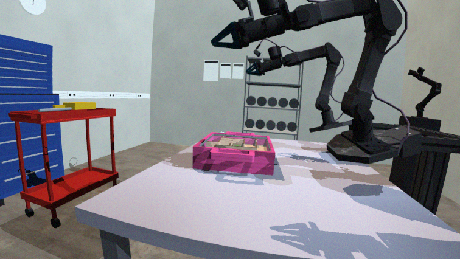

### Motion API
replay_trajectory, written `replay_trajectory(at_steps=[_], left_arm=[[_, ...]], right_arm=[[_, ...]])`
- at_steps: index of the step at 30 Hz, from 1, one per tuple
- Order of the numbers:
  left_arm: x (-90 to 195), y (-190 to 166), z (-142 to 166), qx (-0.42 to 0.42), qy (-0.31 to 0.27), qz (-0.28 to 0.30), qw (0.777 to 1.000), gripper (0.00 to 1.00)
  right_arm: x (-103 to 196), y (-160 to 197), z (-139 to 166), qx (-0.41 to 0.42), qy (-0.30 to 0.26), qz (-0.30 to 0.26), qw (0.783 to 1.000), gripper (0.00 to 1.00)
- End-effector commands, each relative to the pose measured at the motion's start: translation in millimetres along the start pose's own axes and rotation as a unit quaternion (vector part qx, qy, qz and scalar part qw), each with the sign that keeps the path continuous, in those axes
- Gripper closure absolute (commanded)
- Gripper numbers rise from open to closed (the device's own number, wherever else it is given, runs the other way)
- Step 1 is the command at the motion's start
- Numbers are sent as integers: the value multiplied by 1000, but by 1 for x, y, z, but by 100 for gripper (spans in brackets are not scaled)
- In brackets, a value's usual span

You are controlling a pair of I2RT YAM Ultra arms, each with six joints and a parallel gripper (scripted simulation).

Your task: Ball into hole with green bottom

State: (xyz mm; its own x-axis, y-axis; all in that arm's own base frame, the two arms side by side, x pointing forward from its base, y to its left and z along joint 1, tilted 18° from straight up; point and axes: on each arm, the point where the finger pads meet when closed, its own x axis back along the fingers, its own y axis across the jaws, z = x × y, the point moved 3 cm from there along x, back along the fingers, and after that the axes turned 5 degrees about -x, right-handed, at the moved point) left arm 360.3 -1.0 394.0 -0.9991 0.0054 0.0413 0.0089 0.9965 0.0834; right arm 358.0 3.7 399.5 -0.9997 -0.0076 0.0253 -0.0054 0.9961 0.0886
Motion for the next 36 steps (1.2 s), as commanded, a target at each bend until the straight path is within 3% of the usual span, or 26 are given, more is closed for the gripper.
replay_trajectory(at_steps=[1, 2, 3, 4, 7, 9, 10, 14, 15, 20, 21, 22, 28, 30, 31, 36], left_arm=[[20, 6, -40, -6, -59, -2, 998, 66], [17, 5, -22, -5, -27, 0, 1000, 66], [19, 5, -30, 2, -36, -1, 999, 66], [25, 11, -46, 3, -69, -18, 997, 66], [22, 10, -43, 0, -61, -18, 998, 66], [23, 9, -39, 0, -55, -14, 998, 66], [9, 7, -15, -3, -19, -12, 1000, 66], [12, 5, -18, -2, -24, -8, 1000, 66], [1, 5, 7, -5, 8, -10, 1000, 66], [18, 6, -27, -5, -36, -11, 999, 66], [14, 5, -17, -5, -23, -10, 1000, 66], [14, 5, -17, -5, -23, -10, 1000, 66], [6, 2, 0, -5, -1, -6, 1000, 66], [6, 2, 0, -5, -1, -6, 1000, 66], [11, 4, -18, -4, -22, -6, 1000, 66], [11, 3, -26, -5, -31, -7, 999, 66]], right_arm=[[12, -2, -4, 3, -8, -3, 1000, 66], [10, -3, 1, 3, 0, -2, 1000, 66], [12, -1, -12, 2, -13, -3, 1000, 66], [22, -3, -43, 2, -59, 7, 998, 66], [21, 1, -43, 3, -59, 0, 998, 66], [16, 0, -32, 3, -43, 1, 999, 66], [4, -1, -10, 3, -13, 3, 1000, 66], [16, -1, -21, 3, -29, 2, 1000, 66], [18, 1, -19, 3, -29, 1, 1000, 66], [12, 1, -7, 3, -13, 0, 1000, 66], [5, -1, 8, 4, 6, 2, 1000, 66], [7, 1, -6, 4, -9, 0, 1000, 66], [6, -3, -1, 4, -4, 4, 1000, 66], [6, -3, -1, 4, -4, 4, 1000, 66], [8, -2, -10, 3, -16, 3, 1000, 66], [-1, -4, 9, 4, 7, 6, 1000, 66]])
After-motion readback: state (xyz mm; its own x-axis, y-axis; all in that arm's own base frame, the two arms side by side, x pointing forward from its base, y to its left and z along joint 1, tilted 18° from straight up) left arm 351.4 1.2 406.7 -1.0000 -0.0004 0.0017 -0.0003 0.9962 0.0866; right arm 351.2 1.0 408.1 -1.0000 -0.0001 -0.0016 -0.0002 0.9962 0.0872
